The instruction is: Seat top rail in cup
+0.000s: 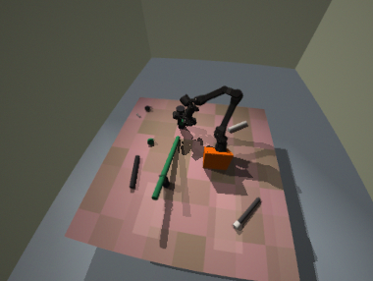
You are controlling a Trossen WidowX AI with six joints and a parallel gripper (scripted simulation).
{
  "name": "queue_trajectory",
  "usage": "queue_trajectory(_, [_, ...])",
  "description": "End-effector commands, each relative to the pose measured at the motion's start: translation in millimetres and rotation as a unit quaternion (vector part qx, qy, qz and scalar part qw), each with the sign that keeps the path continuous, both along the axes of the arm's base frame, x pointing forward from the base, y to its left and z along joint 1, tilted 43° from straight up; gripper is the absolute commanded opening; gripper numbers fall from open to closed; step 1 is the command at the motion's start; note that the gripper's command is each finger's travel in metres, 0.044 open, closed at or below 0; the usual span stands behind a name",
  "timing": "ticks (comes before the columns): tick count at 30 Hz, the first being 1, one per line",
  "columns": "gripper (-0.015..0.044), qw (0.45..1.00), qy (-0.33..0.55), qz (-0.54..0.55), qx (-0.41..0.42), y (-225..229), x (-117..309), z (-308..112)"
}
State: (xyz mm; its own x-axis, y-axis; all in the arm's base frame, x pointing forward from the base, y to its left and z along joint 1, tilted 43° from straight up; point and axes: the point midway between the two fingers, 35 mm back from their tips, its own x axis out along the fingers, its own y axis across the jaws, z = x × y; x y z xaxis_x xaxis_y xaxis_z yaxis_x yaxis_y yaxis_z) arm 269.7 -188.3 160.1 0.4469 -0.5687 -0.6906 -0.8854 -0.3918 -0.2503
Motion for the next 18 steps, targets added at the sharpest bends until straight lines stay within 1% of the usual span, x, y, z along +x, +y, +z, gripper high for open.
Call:
queue_trajectory(1, [0.0000,1.000,-0.011,-0.013,0.001,1,3,-2])
queue_trajectory(18, [0.0000,0.996,-0.058,-0.062,-0.003,0,15,-3])
